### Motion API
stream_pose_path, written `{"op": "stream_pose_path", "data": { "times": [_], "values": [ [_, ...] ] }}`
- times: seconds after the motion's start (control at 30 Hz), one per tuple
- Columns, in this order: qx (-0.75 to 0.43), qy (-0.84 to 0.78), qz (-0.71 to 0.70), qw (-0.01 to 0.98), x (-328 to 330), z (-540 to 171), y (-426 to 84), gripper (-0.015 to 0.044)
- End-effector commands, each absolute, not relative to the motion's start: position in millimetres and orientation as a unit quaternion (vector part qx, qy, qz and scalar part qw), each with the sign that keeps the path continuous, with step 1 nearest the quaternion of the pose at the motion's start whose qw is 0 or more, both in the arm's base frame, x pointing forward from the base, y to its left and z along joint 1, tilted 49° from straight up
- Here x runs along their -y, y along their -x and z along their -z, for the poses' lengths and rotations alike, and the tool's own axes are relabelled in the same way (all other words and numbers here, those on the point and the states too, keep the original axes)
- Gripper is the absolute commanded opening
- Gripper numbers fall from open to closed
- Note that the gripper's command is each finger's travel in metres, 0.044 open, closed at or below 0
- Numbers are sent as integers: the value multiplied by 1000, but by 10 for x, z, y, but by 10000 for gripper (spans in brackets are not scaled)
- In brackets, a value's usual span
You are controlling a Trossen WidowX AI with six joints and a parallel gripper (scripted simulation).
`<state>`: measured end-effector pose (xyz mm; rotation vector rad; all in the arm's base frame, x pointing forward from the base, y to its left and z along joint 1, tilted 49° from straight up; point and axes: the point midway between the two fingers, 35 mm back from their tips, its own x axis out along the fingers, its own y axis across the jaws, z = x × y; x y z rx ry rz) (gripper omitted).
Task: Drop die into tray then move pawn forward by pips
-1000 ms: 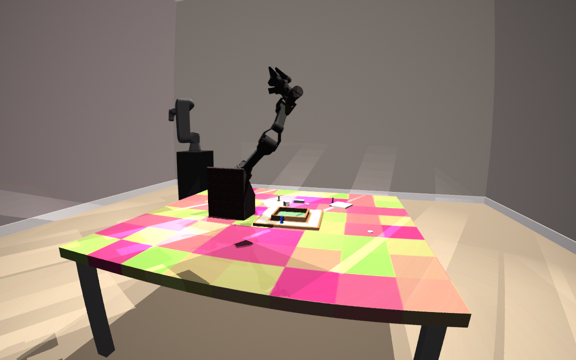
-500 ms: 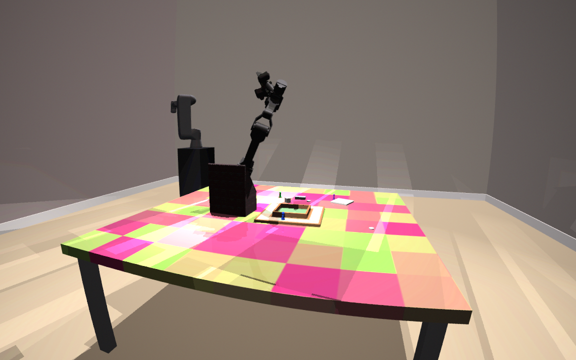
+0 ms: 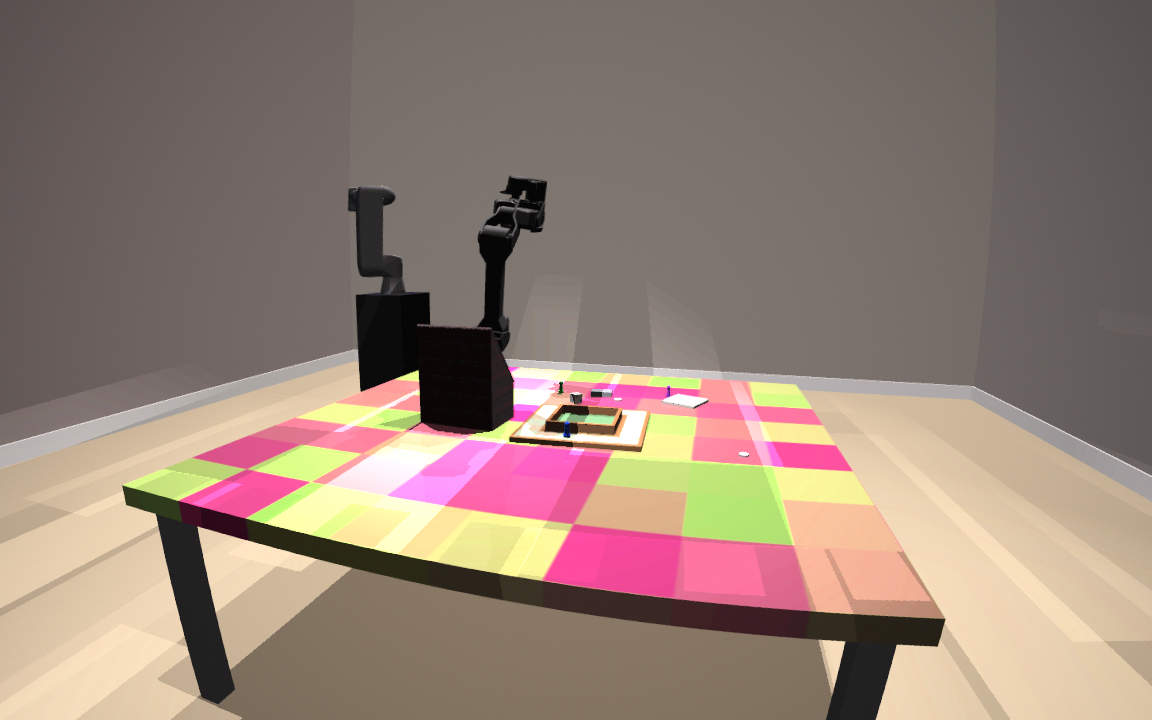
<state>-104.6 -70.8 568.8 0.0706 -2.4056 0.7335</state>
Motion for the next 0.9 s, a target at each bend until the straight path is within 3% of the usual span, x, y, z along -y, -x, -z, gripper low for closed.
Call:
{"op": "stream_pose_path", "data": {
  "times": [0.0, 0.2, 0.43, 0.67, 0.87],
  "values": [
    [840, 24, -433, 326, -28, -5592, 1145, 275],
    [663, 77, -632, 393, -1023, -5294, 1011, 275],
    [397, 95, -764, 500, -1915, -4761, 519, 275],
    [93, 46, -786, 610, -2454, -4074, -186, 275],
    [-222, -76, -702, 673, -2620, -3293, -844, 275]
  ]
}}
